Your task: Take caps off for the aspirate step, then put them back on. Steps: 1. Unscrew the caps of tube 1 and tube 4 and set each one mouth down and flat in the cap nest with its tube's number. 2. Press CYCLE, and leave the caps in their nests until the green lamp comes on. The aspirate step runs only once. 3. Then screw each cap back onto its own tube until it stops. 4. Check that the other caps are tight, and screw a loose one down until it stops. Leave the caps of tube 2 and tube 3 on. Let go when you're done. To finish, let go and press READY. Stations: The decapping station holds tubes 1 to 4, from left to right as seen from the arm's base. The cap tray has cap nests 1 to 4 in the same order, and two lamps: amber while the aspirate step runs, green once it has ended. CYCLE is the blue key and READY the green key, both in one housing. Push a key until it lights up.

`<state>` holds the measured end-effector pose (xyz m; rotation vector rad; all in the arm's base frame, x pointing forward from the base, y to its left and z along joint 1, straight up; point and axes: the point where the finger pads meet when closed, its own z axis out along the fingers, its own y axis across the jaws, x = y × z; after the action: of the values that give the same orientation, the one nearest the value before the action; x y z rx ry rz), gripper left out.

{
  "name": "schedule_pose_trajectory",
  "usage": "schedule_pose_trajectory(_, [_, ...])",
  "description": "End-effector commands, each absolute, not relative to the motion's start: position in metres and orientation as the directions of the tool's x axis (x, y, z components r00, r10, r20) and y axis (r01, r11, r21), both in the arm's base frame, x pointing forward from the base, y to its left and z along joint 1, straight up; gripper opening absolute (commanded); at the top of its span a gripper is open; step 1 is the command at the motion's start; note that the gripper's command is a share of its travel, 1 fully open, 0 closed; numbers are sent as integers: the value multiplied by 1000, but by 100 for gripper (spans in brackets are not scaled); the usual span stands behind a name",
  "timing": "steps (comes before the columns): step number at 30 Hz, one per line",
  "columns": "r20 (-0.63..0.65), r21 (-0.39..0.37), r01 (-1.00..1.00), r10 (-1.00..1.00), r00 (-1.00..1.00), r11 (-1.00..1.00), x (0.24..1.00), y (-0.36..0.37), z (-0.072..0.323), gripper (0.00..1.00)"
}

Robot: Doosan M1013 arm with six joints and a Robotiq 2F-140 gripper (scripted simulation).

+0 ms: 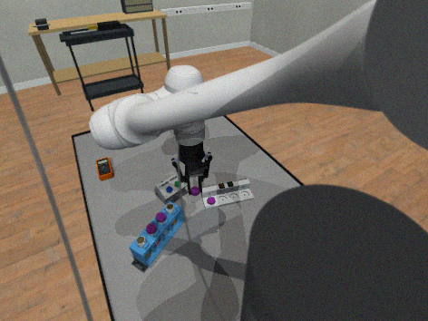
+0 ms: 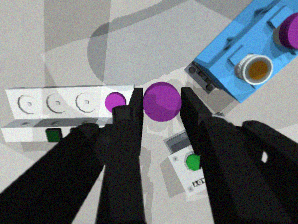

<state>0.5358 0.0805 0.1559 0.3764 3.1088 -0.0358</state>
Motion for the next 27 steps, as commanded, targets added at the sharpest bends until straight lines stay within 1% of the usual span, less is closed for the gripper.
schedule_pose_trajectory(1, [-2, -1, 217, 217, -976, 976, 536, 48, 157, 30])
schedule_pose_trajectory(12, [-2, -1, 217, 217, -976, 976, 534, -36, 157, 30])
schedule_pose_trajectory(14, [-2, -1, 217, 217, -976, 976, 534, -36, 157, 30])
schedule_pose_trajectory(27, [-2, -2, 217, 217, -976, 976, 531, -140, 157, 30])
